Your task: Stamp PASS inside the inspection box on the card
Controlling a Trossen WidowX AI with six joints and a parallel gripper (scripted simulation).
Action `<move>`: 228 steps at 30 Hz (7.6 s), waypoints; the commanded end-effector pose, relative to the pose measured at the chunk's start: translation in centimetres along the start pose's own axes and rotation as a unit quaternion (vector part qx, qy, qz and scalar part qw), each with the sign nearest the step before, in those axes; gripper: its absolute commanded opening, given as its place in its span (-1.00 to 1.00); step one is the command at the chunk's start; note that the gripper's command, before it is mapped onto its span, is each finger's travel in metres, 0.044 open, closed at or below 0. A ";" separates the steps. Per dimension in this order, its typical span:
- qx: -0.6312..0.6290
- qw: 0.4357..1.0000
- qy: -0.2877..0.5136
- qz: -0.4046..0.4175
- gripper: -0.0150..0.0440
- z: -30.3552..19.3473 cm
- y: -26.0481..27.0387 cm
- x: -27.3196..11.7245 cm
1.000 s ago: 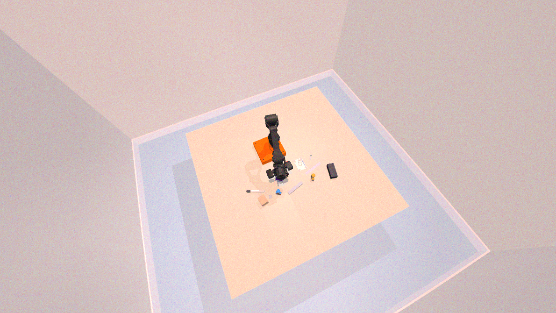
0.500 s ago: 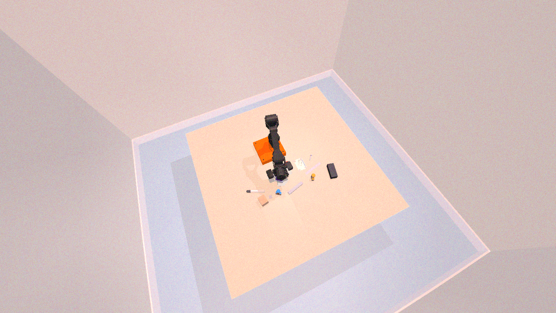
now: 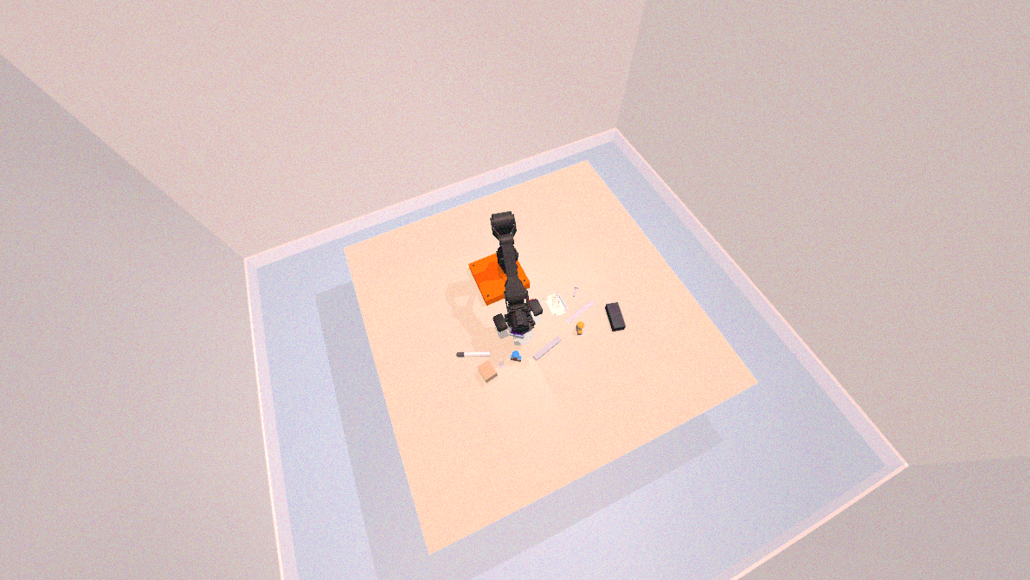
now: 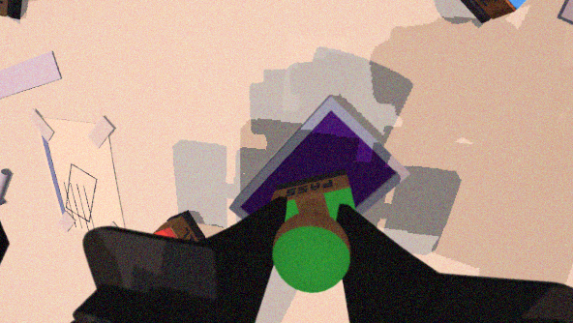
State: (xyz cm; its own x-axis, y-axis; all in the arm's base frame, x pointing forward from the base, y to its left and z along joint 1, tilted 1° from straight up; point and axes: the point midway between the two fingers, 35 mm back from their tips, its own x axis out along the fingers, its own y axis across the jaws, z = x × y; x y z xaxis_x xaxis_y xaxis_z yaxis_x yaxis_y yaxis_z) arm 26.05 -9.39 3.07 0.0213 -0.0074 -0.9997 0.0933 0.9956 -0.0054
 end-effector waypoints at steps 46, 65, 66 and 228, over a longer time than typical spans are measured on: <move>0.000 1.000 -0.001 0.001 -0.49 0.0 0.0 -0.3; 0.000 1.000 -0.001 0.001 -0.49 0.1 0.1 -1.9; 0.000 1.000 -0.001 0.001 -0.49 0.1 0.1 -2.0; -0.376 0.926 0.004 0.010 -0.49 -3.8 19.1 0.5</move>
State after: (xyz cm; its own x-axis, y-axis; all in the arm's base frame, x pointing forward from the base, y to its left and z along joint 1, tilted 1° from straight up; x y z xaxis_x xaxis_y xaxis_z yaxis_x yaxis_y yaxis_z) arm 24.28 10.07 2.75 0.0119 0.0124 -0.9999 -0.6293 0.7772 0.0021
